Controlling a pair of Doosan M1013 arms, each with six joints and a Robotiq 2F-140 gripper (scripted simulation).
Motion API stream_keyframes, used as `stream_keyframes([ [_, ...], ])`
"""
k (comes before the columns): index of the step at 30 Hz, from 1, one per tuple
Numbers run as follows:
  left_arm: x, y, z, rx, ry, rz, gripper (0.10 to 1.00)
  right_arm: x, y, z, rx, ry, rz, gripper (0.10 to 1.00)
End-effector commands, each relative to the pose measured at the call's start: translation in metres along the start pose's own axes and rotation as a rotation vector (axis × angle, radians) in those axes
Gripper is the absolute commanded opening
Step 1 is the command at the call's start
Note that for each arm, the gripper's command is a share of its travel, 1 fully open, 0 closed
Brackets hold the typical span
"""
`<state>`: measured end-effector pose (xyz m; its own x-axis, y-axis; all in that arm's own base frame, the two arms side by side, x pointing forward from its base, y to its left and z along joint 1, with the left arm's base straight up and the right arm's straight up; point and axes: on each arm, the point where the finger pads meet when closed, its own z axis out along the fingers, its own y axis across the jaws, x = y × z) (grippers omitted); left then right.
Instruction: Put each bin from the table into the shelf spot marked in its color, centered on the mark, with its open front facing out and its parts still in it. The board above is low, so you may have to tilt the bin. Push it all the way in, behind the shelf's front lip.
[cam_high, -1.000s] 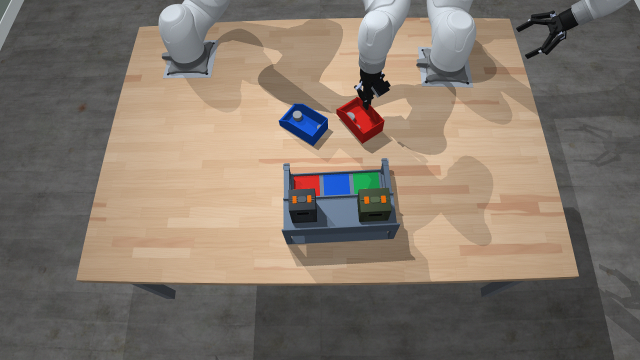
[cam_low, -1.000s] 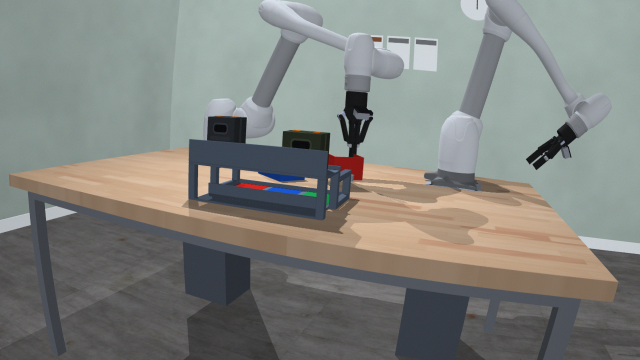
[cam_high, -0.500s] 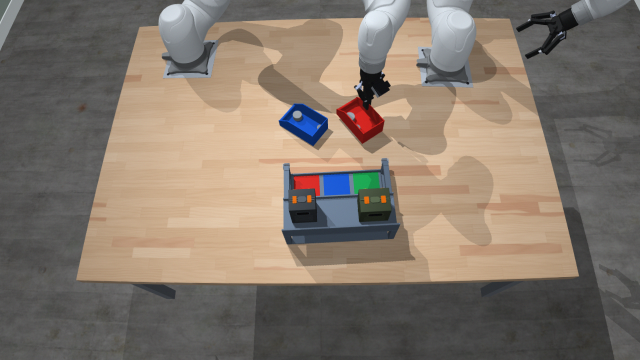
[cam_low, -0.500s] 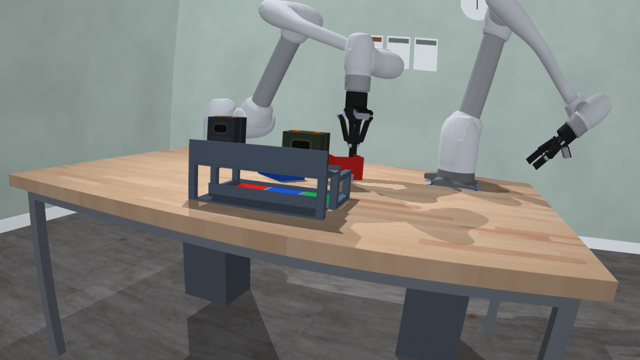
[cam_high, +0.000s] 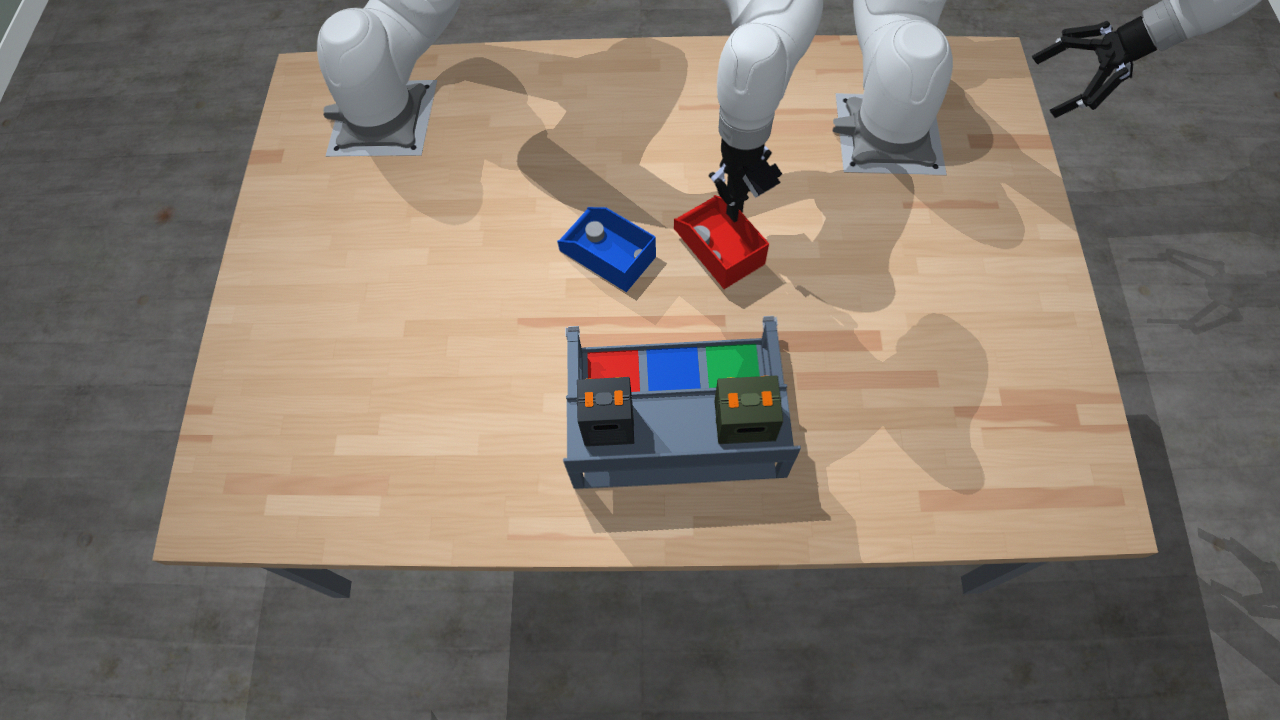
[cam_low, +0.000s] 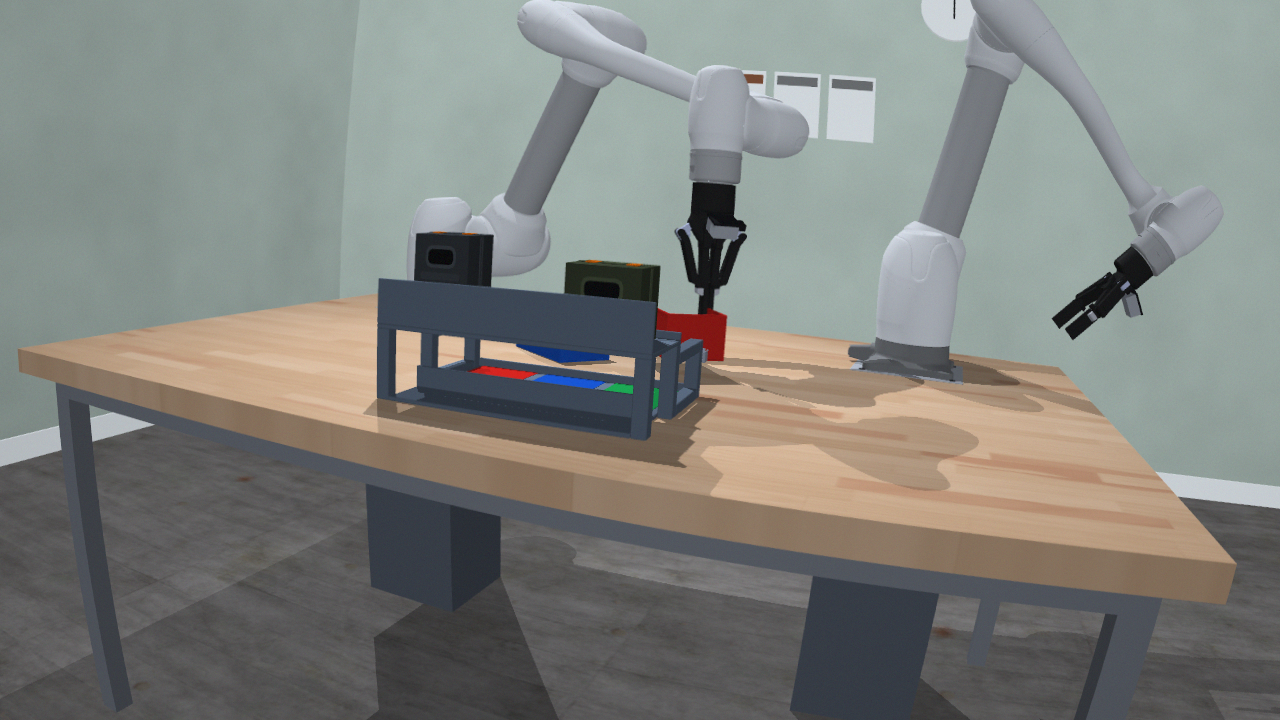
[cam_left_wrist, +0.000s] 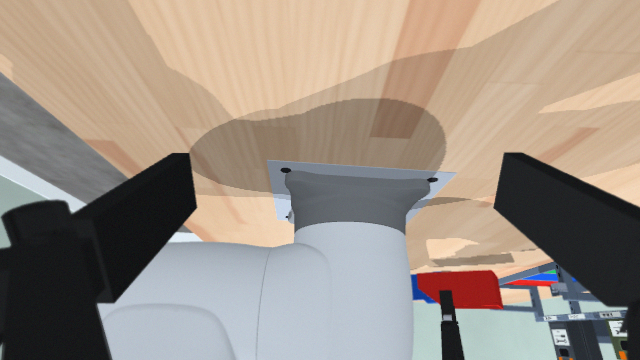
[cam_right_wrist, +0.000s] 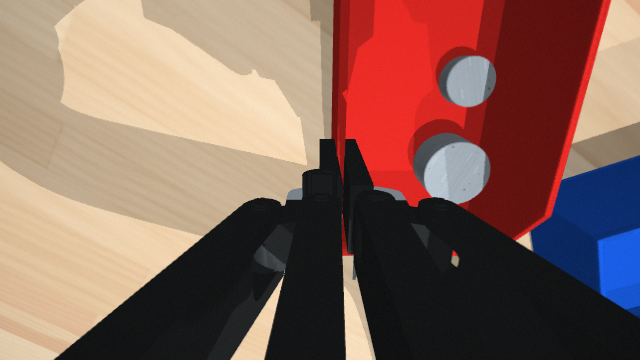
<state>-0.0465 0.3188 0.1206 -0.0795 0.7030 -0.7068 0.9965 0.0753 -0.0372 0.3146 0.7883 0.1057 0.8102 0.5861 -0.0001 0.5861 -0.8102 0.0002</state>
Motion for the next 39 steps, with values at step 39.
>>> stream_keyframes([
  [39, 0.000, 0.000, 0.000, 0.000, 0.001, 0.000, 1.000, 0.046, 0.007, -0.002, 0.001, 0.001, 0.240, 0.099],
])
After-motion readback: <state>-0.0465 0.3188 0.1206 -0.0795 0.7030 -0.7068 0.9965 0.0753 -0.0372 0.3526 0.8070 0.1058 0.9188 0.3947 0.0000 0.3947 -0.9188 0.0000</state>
